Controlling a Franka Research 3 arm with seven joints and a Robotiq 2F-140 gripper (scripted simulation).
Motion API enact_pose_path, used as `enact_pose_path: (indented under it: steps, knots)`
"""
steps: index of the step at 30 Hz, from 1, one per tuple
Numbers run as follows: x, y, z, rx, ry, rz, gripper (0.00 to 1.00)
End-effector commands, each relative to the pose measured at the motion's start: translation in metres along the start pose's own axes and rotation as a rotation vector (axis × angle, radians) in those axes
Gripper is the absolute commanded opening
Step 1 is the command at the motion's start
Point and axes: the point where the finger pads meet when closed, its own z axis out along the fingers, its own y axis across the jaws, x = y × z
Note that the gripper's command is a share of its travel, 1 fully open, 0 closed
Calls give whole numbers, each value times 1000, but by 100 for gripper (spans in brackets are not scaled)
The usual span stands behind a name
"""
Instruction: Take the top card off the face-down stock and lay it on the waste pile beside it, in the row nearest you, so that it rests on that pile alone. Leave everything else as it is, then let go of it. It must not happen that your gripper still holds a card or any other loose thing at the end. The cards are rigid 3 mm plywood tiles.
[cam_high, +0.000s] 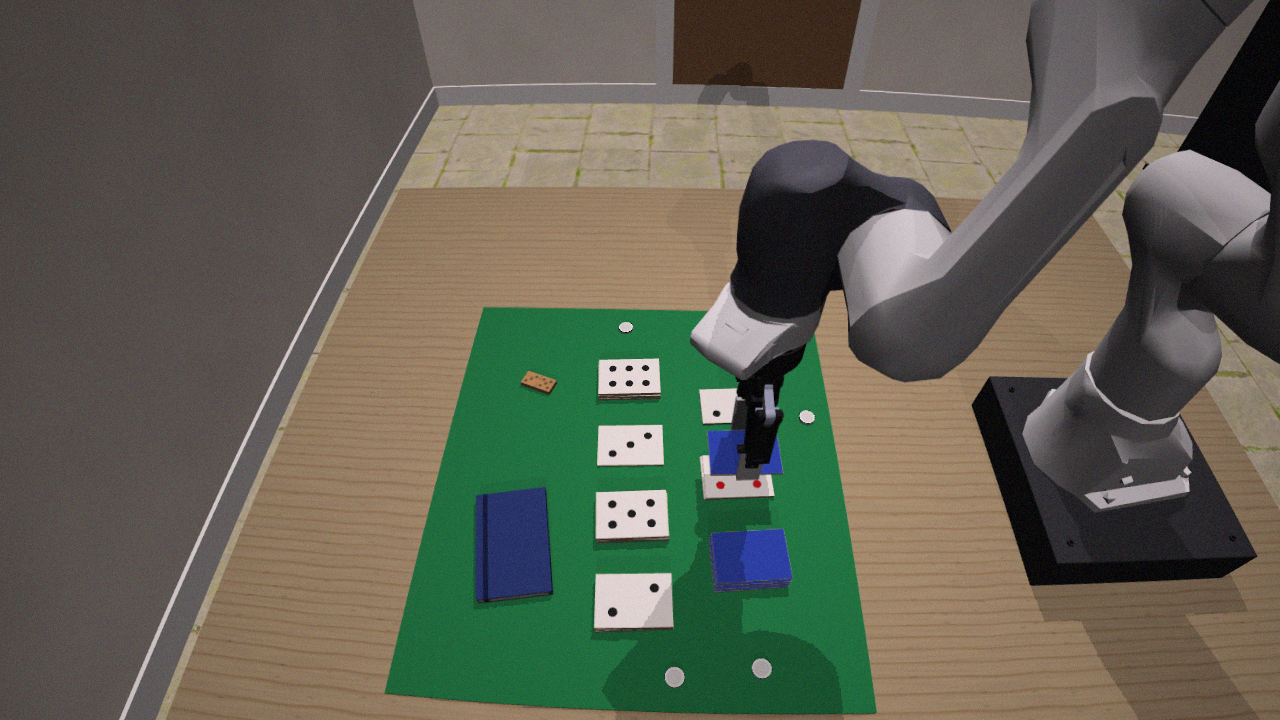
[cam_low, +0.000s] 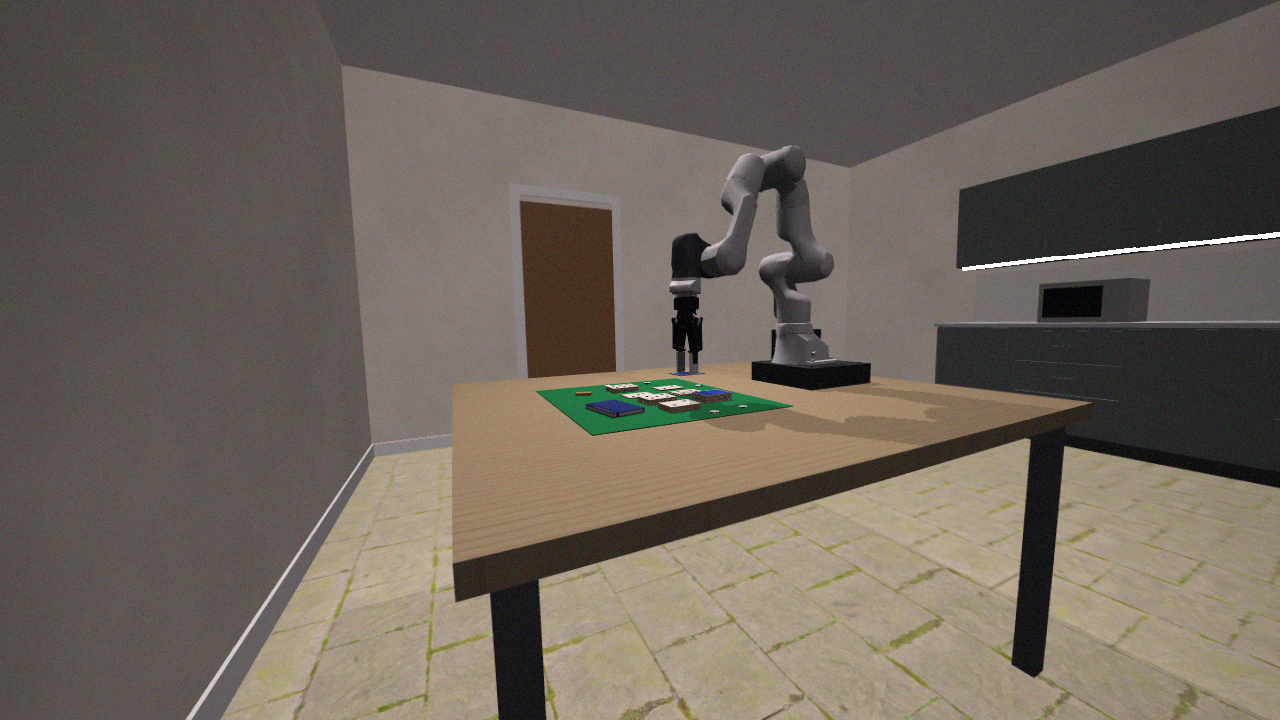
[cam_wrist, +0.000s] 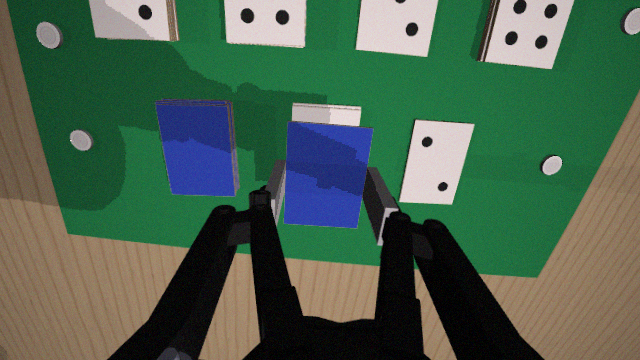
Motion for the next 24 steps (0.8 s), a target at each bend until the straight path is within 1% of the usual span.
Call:
enact_pose_path:
  steps: [1, 14, 24]
  knots:
    - [1, 0, 0, 1, 4, -7, 43]
    - [1, 0, 1, 1, 4, -7, 43]
    - [1, 0, 13, 1, 4, -7, 43]
